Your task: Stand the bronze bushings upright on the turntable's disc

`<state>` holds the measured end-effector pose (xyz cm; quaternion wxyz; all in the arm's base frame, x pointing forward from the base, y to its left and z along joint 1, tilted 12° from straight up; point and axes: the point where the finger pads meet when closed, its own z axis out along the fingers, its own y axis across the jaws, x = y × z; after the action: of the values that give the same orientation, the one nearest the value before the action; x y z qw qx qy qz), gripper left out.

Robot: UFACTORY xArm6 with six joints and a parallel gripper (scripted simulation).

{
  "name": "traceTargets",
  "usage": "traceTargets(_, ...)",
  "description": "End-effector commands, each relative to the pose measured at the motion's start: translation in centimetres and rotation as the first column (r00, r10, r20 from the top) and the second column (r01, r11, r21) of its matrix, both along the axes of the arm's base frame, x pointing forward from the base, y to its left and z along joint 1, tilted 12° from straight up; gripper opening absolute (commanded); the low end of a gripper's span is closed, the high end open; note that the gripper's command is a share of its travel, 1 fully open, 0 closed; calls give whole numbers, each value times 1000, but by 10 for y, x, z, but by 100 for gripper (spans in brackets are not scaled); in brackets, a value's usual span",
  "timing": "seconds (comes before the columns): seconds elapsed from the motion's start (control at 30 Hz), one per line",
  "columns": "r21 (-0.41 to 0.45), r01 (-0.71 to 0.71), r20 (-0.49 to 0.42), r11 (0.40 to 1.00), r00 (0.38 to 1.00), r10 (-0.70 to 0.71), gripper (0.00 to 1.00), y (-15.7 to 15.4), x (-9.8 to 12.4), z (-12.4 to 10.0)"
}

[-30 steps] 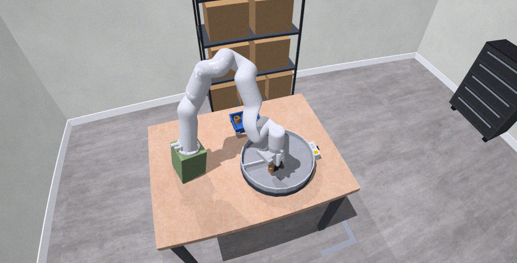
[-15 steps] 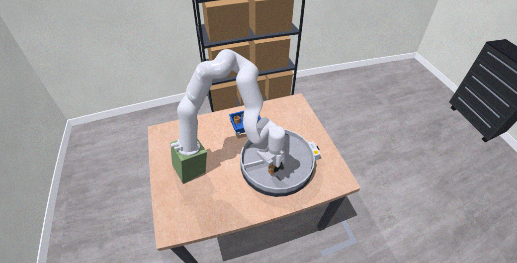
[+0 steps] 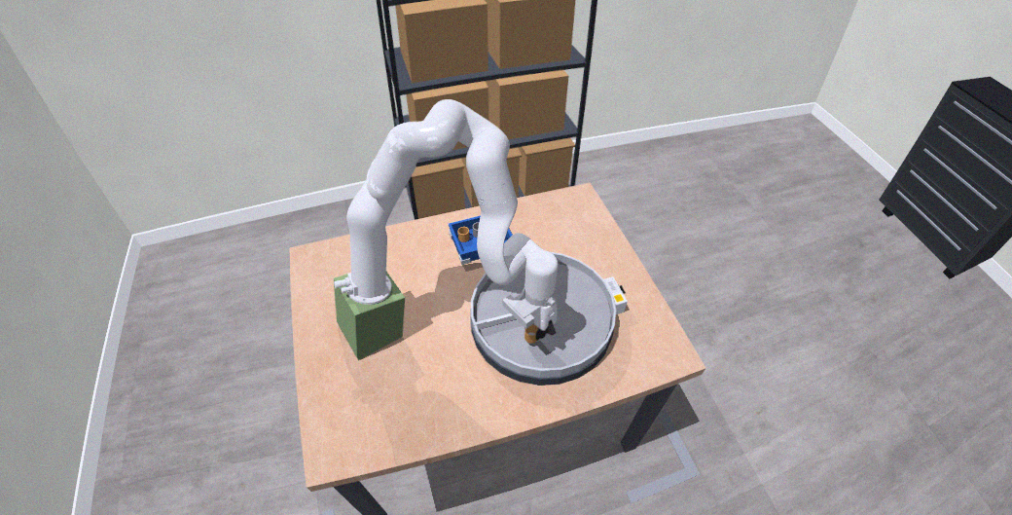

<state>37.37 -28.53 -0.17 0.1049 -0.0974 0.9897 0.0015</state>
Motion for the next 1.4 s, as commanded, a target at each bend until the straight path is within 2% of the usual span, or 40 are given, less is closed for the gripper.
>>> traceTargets(0.0,-3,0,4,1000,1000,0,0,-1,3,-7)
traceTargets(1.37,-3,0,4,1000,1000,0,0,-1,5,-16)
